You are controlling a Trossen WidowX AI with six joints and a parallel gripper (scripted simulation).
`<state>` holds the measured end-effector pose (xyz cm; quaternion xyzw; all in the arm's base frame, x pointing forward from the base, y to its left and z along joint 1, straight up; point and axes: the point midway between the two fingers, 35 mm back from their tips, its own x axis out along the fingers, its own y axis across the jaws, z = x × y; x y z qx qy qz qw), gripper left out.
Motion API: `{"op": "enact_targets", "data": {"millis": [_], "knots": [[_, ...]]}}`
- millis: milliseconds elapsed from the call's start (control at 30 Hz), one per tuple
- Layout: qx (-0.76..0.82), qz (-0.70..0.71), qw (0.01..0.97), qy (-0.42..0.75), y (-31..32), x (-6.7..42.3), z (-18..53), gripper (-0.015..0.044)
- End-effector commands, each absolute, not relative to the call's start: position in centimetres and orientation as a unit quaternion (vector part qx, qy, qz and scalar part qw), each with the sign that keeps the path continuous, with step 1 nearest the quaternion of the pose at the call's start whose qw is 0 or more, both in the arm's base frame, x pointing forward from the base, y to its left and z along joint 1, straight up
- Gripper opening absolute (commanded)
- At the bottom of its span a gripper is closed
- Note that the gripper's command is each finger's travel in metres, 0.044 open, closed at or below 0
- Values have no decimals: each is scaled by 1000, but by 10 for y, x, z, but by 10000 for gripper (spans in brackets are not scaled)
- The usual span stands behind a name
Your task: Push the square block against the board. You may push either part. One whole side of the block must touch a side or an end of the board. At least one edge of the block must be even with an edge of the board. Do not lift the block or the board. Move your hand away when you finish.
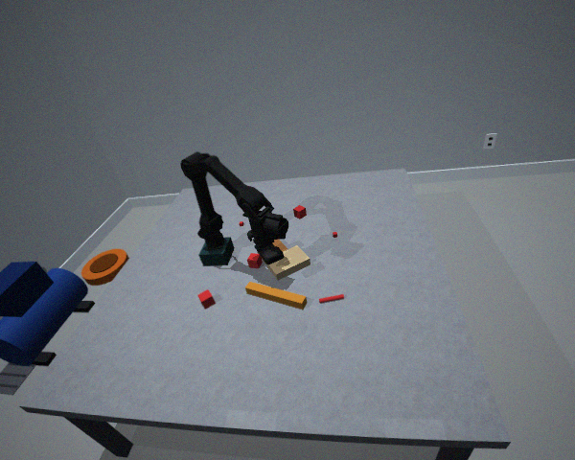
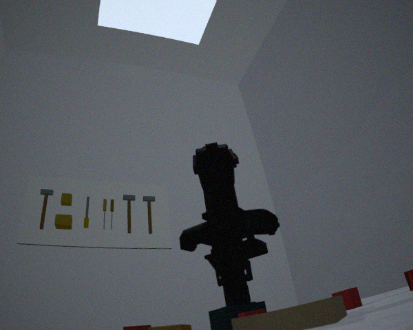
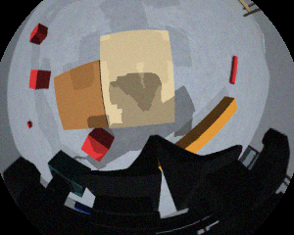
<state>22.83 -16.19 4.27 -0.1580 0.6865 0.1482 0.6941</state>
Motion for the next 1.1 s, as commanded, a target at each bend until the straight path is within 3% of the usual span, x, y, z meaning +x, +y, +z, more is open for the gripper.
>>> {"op": "enact_targets", "data": {"millis": [0, 133, 300, 1067], "knots": [[-164, 152, 693, 685, -161, 200, 38, 0], [-164, 152, 693, 685, -162, 200, 35, 0], [-164, 152, 693, 685, -162, 201, -17, 0], [-164, 152, 694, 685, -152, 223, -17, 0]]}}
